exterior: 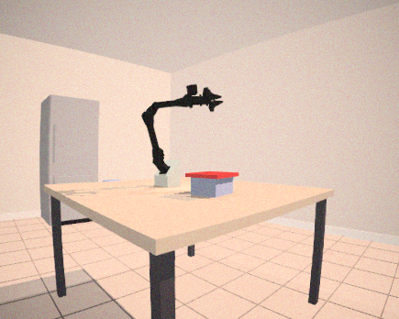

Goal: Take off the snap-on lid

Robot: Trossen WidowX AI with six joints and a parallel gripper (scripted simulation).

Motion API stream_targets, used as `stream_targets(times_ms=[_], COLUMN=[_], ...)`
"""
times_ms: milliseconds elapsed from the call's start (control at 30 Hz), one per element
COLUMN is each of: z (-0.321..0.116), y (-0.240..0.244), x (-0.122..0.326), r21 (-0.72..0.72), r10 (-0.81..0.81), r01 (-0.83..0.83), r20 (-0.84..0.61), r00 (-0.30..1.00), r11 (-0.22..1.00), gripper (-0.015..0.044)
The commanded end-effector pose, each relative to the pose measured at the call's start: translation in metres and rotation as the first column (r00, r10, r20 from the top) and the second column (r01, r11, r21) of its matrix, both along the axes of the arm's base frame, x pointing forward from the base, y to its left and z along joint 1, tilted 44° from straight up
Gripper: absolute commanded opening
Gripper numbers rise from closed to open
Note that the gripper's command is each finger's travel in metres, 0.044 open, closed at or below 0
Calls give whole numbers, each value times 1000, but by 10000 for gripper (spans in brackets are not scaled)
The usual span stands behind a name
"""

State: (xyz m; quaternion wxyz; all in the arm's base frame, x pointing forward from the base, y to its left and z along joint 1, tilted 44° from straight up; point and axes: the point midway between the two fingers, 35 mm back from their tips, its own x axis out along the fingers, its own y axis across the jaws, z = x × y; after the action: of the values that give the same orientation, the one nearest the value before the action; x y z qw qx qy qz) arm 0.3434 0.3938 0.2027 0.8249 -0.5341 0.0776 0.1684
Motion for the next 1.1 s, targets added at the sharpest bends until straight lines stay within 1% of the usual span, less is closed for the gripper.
stream_targets(times_ms=[0,133,200,267,333,467,500,533,600,800,833,867,933,1067], z=[-1,-4,-5,-9,-12,-20,-20,-22,-28,-44,-44,-47,-56,-69], y=[-71,-115,-126,-158,-180,-222,-225,-234,-262,-318,-321,-327,-352,-384], x=[20,27,28,30,29,24,24,22,16,-4,-5,-8,-21,-42], r21=[247,378,411,493,543,627,632,647,687,730,731,732,727,699], r10=[-190,-297,-324,-390,-431,-498,-503,-515,-548,-585,-586,-587,-587,-572], r01=[212,347,381,471,526,616,621,636,672,681,679,672,632,536], r20=[-110,-185,-206,-263,-303,-384,-390,-407,-463,-575,-580,-593,-643,-706], r00=[976,937,924,882,850,777,772,754,697,571,566,550,492,417], r11=[946,858,828,731,655,477,463,419,275,-54,-68,-109,-267,-473], gripper=[235,235,235,235,235,235,235,235,235,235,235,235,235,235])
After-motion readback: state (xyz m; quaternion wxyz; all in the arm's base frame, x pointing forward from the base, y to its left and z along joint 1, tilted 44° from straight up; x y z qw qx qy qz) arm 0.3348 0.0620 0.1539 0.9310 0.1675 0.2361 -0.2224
